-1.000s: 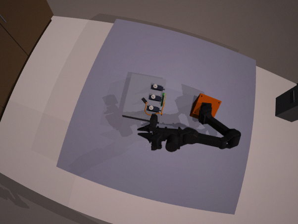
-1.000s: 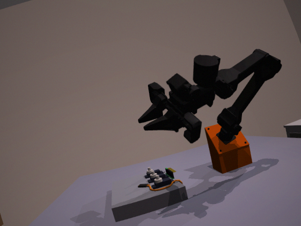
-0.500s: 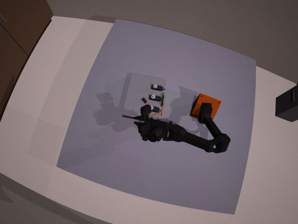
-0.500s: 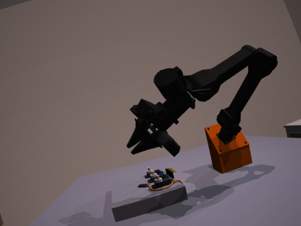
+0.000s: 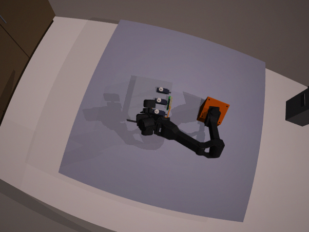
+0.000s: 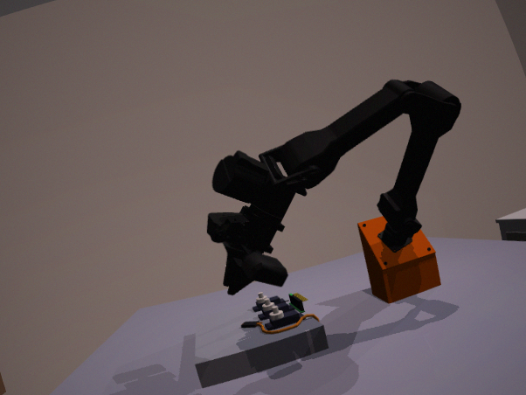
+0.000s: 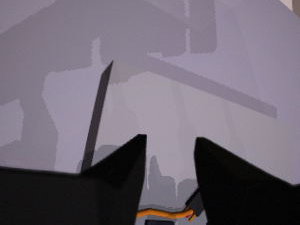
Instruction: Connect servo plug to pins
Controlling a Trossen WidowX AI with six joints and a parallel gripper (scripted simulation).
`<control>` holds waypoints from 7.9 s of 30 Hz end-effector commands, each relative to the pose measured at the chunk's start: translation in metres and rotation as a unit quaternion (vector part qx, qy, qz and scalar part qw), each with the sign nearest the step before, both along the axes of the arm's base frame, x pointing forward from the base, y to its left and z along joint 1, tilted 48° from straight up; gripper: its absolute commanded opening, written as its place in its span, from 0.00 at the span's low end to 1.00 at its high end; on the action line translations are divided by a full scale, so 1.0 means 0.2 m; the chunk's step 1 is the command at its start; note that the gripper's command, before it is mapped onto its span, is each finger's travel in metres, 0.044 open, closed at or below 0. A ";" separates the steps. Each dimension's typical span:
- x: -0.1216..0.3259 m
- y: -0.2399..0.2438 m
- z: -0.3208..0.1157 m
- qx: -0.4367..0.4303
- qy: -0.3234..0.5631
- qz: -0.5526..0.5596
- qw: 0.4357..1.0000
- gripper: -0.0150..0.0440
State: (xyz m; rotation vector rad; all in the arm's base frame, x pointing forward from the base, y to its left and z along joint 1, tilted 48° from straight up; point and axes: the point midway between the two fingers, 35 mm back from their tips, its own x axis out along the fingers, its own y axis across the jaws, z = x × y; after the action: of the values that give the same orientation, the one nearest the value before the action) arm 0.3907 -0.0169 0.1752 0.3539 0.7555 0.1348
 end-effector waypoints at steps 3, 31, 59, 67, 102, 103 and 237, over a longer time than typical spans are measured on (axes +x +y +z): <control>0.02 -0.04 -0.14 0.062 0.082 -0.008 0.995 0.45; -0.03 -0.16 -0.63 0.358 0.388 -0.089 0.845 0.45; 0.01 -0.02 -0.77 0.366 0.394 -0.092 0.838 0.45; 0.01 -0.02 -0.77 0.366 0.394 -0.092 0.838 0.28; -0.38 -0.35 -0.75 0.309 0.349 -0.011 0.885 0.25; -0.40 -0.36 -0.76 0.305 0.346 -0.005 0.887 0.25; -0.76 -0.41 -0.85 0.216 0.249 0.160 0.930 1.00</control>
State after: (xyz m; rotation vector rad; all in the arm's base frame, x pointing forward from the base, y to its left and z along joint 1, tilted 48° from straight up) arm 0.2391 -0.0969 0.0042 0.7045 1.2931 0.5430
